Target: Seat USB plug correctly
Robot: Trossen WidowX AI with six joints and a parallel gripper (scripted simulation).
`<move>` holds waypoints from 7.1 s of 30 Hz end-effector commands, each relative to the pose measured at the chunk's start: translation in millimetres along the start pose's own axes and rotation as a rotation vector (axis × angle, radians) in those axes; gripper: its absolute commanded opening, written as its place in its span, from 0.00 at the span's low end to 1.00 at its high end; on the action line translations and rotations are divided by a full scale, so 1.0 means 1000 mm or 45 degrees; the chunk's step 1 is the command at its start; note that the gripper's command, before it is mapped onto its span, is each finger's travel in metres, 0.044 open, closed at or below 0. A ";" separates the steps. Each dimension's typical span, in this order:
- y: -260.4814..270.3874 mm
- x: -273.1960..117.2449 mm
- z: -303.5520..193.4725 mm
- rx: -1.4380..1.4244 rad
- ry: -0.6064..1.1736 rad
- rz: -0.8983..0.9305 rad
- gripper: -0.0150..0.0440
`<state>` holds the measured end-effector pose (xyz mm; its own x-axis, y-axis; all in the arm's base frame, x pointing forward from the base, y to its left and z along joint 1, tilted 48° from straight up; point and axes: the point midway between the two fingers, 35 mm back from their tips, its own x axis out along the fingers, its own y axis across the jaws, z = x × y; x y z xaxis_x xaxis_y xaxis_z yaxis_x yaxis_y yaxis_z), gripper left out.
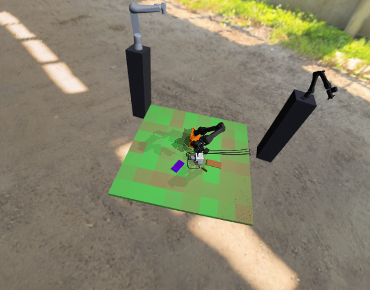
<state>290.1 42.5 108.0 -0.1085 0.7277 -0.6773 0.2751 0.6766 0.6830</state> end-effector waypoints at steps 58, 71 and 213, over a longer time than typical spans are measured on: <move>0.000 0.001 0.000 1.189 0.004 0.004 0.25; 0.001 0.003 -0.001 1.181 0.011 0.008 0.25; 0.005 0.020 -0.004 1.125 0.057 0.032 0.25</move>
<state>284.7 60.1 98.8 -0.1276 0.7556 -0.6425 0.9116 0.3446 0.2242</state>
